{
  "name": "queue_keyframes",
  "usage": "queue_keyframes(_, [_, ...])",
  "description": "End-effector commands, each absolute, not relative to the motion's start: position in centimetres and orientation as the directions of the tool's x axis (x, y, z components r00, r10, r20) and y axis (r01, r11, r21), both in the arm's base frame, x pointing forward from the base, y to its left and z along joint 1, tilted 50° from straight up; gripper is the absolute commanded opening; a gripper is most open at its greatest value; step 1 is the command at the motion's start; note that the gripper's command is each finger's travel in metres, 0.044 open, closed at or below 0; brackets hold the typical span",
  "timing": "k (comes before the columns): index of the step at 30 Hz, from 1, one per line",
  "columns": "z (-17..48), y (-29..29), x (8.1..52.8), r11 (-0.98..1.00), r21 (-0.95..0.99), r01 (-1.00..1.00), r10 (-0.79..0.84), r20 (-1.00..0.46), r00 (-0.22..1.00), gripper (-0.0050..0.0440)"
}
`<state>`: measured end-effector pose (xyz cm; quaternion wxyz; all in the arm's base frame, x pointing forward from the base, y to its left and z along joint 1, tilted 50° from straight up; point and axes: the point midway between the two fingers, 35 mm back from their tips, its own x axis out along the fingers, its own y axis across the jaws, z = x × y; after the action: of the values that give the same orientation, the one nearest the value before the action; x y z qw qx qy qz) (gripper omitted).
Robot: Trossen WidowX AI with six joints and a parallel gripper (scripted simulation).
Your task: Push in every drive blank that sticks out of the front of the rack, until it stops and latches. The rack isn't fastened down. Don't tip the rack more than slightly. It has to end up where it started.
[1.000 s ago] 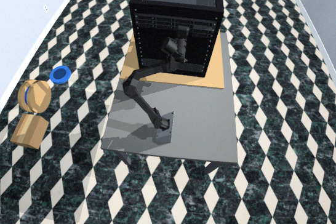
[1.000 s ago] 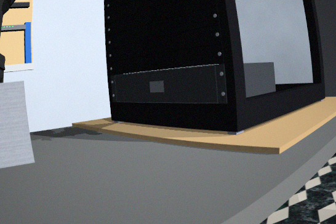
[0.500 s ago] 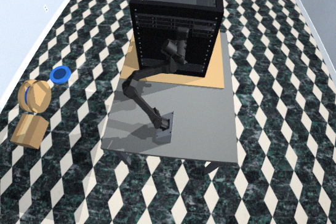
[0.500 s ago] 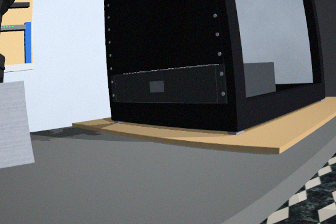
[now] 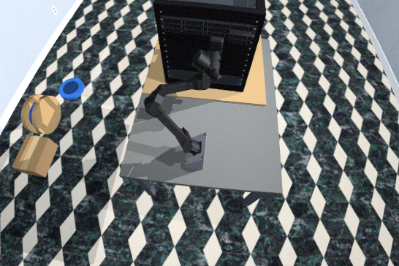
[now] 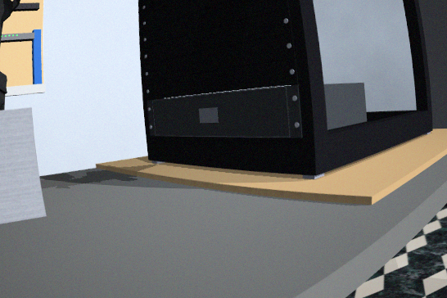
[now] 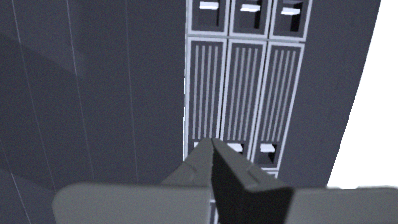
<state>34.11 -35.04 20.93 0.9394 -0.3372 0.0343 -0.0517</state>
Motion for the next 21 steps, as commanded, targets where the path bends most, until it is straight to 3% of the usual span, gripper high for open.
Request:
queue_keyframes(1, [21.59,-35.28,35.0,0.757,-0.648,0.083,-0.123,-0.017,0.992,-0.005])
queue_keyframes(21, [21.75,-35.48,35.4,0.757,-0.648,0.083,-0.123,-0.017,0.992,-0.005])
